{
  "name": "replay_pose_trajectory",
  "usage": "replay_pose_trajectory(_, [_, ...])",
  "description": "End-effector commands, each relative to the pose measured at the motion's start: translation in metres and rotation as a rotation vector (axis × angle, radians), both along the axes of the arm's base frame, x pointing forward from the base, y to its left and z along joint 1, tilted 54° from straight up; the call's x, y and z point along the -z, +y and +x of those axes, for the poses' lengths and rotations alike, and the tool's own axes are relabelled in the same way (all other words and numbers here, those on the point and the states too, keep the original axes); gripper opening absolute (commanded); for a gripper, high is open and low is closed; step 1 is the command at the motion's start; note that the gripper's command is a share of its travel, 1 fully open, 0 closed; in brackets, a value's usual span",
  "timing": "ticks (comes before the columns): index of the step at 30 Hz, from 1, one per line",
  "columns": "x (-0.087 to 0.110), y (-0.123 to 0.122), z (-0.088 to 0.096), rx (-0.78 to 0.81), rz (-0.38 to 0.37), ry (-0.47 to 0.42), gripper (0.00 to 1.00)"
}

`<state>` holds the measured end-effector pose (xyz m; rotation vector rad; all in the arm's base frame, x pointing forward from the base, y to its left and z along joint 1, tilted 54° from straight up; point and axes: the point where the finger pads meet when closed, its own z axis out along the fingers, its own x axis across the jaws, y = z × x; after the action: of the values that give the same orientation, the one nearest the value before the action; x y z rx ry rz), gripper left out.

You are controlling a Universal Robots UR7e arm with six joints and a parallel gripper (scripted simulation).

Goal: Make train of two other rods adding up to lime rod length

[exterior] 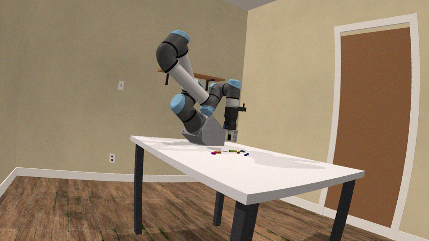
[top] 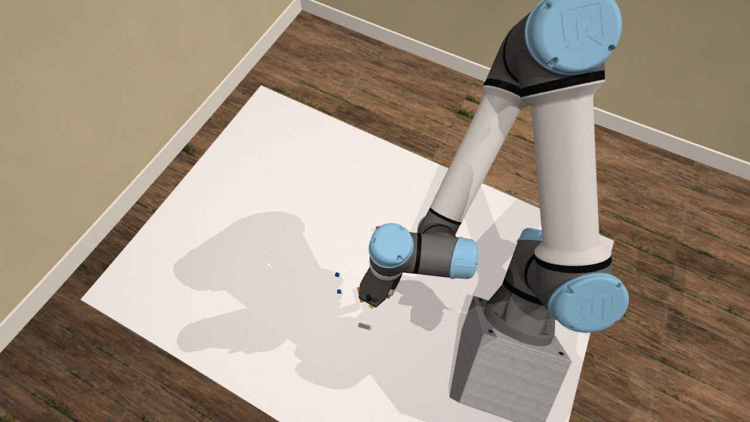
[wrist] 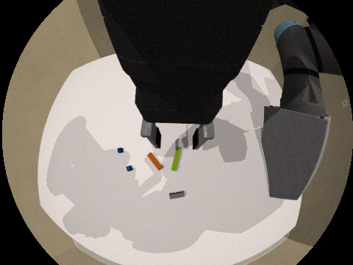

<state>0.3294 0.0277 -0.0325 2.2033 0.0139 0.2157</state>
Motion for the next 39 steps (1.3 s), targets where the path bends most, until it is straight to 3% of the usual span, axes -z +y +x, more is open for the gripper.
replay_pose_trajectory(1, [-0.0001, 0.0002, 0.0002, 0.000, 0.000, -0.001, 1.00])
replay_pose_trajectory(39, [-0.0003, 0.0002, 0.0009, 0.008, 0.003, -0.012, 1.00])
